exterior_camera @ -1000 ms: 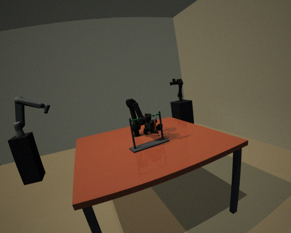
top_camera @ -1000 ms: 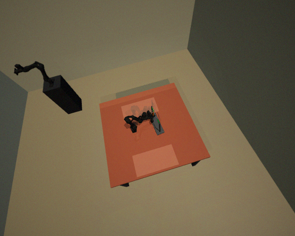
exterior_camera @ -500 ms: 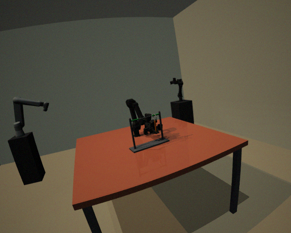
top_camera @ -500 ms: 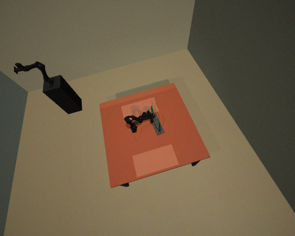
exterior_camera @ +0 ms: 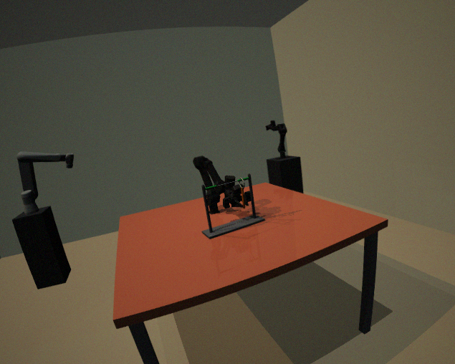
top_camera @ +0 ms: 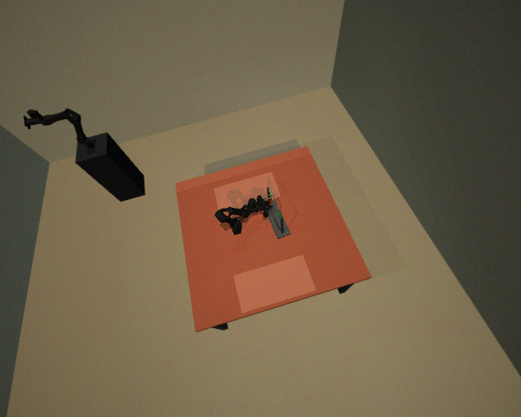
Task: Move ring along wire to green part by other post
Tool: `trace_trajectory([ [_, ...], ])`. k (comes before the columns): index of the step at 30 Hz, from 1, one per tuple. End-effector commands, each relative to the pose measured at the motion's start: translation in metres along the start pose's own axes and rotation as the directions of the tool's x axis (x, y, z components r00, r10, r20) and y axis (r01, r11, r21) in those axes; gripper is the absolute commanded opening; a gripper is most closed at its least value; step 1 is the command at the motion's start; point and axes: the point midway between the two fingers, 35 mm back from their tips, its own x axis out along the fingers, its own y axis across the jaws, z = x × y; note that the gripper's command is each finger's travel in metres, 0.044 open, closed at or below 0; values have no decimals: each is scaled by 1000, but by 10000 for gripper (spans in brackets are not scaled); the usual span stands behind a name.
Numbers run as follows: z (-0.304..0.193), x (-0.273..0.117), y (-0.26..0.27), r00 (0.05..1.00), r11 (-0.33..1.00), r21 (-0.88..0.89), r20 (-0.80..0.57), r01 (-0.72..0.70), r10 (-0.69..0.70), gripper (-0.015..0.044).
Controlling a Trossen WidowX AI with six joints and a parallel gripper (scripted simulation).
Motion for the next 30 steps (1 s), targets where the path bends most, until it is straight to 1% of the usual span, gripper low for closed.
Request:
trace_trajectory([
  [1, -1, -7, 0, 1000, 1000, 5, -3, 3, -3, 160],
  [13, -4, -28, -1, 1000, 1000, 7, -4, 5, -5, 160],
  [30, -4, -29, -1, 1000, 1000, 8, -4, 5, -5, 160],
])
